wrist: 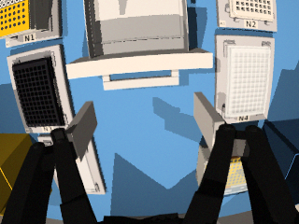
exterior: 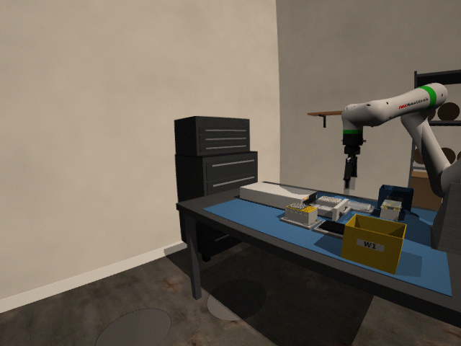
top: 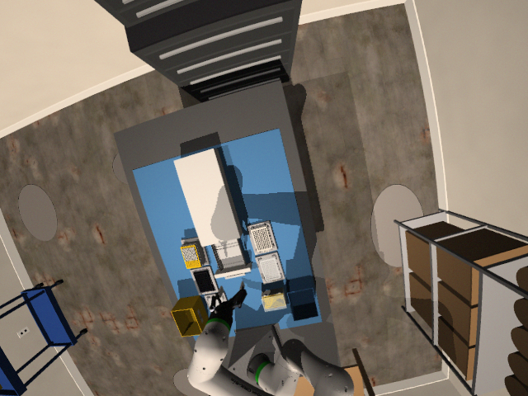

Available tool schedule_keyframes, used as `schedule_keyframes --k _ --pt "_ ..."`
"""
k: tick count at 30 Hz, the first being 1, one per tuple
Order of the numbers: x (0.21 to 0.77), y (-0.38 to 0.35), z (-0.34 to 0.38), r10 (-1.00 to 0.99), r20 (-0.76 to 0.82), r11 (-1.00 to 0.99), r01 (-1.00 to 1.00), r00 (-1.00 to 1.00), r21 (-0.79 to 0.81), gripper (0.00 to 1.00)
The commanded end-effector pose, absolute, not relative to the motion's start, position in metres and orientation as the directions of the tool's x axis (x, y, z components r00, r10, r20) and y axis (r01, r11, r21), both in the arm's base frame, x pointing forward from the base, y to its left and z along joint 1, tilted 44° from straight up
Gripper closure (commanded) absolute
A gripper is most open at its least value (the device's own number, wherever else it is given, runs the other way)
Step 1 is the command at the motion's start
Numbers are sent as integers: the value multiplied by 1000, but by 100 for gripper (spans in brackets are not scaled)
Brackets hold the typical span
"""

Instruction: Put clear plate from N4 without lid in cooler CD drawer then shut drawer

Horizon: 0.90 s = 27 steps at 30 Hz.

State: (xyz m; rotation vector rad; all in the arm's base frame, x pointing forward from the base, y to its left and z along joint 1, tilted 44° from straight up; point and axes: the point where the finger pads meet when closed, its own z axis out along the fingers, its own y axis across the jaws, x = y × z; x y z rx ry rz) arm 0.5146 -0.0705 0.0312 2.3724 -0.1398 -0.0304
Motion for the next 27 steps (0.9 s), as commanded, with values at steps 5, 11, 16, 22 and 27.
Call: schedule_keyframes --k 5,11,16,22,27 --pt "509 -91 54 -104 14 -717 -85 994 692 34" --pt "506 -102 65 -104 14 -717 -85 994 692 34" --pt "503 -115 79 -104 14 -717 -85 994 692 34" --pt "498 -131 97 -104 14 -717 -85 994 692 34" --pt "496 -139 105 -104 14 -717 -85 994 692 34"
